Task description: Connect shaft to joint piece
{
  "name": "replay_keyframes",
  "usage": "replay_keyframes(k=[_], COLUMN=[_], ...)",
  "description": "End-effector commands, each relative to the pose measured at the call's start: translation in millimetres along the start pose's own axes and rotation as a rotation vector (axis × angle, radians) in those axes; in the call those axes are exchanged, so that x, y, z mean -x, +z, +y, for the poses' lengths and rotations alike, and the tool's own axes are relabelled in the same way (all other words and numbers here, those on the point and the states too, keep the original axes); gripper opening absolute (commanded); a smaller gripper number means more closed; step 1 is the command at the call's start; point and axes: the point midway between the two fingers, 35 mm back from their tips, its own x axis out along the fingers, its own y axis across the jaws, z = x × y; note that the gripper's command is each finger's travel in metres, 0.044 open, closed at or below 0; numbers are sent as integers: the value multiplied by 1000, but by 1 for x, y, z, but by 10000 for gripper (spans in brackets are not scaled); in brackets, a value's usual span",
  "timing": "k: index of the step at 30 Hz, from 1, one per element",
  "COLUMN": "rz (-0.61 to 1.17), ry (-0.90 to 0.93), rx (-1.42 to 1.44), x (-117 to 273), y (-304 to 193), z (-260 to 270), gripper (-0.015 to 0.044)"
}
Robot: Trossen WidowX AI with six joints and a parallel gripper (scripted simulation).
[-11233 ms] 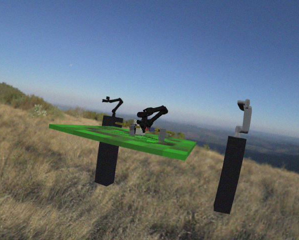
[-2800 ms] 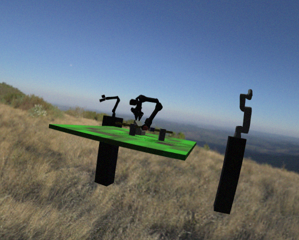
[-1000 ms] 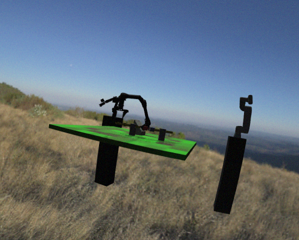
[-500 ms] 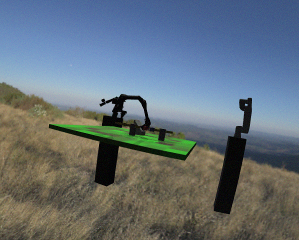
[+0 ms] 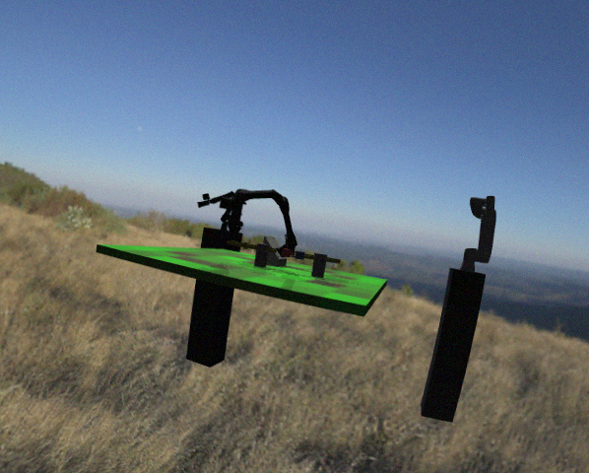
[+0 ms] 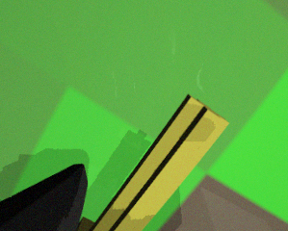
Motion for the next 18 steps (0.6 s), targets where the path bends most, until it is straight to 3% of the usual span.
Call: replay_keyframes(k=[1, 18], rz=[4, 4], ry=[4, 14], rx=[-155, -683], x=[-9, -31], y=[-1, -2], z=[1, 0], gripper=[440, 440])
